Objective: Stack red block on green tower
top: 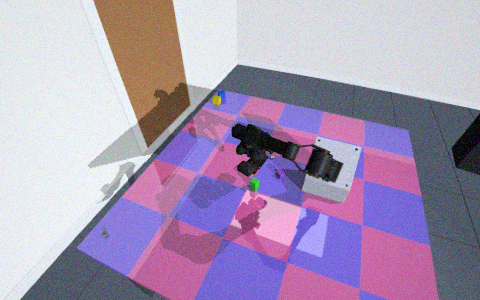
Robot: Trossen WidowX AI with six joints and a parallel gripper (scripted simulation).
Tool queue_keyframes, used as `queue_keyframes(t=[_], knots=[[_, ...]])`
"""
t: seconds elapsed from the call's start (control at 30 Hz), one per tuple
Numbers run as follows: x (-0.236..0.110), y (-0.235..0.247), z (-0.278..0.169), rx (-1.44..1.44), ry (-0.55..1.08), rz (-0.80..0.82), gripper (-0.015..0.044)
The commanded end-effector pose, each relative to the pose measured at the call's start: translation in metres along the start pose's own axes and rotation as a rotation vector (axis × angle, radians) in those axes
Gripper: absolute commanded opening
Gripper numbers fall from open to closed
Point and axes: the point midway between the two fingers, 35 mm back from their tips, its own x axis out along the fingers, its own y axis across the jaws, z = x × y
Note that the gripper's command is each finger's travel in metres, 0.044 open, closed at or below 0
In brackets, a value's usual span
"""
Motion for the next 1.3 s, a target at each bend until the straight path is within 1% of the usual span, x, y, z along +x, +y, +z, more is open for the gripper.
queue_keyframes(t=[0.0, 0.13, 0.3, 0.53, 1.27], knots=[[0.010, 0.000, -0.002, 0.002, 0.001, -0.003, 0.0000], [0.025, 0.000, -0.007, 0.002, 0.001, -0.001, 0.0000], [0.032, 0.000, -0.007, 0.002, 0.001, -0.001, 0.0000], [0.057, 0.001, -0.008, 0.002, 0.002, 0.000, 0.0000], [0.058, 0.001, -0.008, 0.002, 0.002, 0.001, 0.0000]])
